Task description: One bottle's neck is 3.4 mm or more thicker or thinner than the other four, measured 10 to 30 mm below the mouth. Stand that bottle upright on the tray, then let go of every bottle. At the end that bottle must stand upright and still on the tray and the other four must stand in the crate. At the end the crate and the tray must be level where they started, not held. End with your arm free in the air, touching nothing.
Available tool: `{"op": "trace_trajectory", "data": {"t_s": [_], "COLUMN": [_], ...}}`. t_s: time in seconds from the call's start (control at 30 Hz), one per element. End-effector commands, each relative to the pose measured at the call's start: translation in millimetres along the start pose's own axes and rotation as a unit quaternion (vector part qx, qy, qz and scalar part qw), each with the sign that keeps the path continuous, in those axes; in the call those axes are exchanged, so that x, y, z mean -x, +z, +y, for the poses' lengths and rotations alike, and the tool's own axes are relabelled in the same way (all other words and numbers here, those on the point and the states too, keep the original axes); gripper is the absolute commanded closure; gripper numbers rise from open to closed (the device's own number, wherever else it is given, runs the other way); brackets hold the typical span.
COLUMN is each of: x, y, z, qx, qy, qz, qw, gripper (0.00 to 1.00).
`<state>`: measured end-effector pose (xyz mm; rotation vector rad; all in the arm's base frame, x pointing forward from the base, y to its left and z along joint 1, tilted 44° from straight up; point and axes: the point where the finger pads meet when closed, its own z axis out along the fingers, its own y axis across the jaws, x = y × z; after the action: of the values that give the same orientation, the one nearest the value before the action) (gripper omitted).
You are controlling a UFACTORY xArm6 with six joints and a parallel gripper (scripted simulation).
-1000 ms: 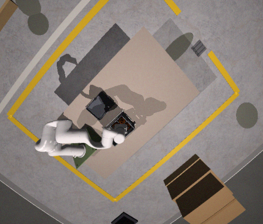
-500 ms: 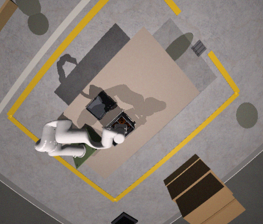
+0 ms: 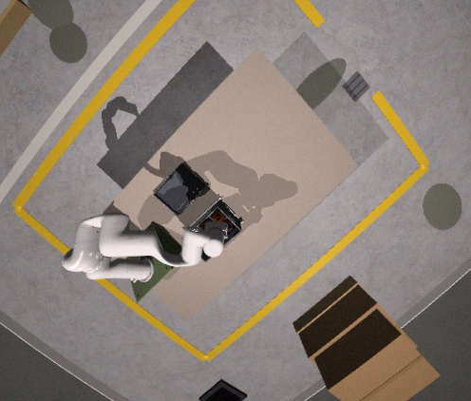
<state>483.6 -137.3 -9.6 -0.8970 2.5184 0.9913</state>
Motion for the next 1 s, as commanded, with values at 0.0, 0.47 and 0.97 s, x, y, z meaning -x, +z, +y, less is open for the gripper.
{"op": "trace_trajectory", "data": {"t_s": [0.0,0.47,0.97], "x": [0.7,0.7,0.8], "y": [-1.9,2.3,16.6], "z": [-0.9,-0.9,-0.8], "qx": [-0.002,-0.002,-0.002], "qy": [-0.001,-0.001,-0.001], "qz": [-0.001,-0.001,-0.001], "qw": [1.000,1.000,1.000], "gripper": [0.35,0.35,0.35]}}
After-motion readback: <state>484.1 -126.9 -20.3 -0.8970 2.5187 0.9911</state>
